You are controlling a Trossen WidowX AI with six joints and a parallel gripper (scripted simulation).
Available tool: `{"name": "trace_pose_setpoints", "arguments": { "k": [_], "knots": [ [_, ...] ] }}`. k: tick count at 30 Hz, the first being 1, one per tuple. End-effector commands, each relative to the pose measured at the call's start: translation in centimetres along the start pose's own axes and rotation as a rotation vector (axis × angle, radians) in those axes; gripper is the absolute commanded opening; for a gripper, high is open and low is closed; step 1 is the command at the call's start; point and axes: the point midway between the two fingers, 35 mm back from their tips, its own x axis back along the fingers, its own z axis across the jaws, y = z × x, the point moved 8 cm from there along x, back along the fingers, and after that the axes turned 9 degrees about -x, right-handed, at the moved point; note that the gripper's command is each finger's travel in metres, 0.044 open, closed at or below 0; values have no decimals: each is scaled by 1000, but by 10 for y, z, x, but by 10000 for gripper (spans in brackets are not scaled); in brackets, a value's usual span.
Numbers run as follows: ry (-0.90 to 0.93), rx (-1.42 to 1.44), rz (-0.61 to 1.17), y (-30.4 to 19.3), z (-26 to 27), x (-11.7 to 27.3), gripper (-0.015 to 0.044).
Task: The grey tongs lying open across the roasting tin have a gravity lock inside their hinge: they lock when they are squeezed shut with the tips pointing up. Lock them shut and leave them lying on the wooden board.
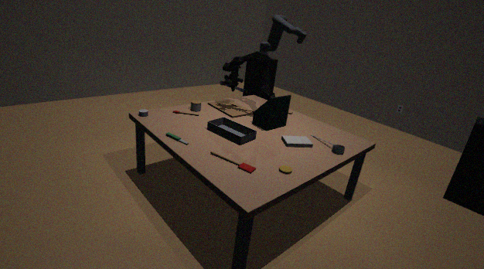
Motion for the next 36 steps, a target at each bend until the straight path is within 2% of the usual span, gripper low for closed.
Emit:
{"name": "trace_pose_setpoints", "arguments": {
  "k": [1, 36],
  "knots": [
    [-3, -7, -8, 2, 0, 1, -150],
    [-4, -5, -8, 7, 4, -56, -150]
  ]
}}
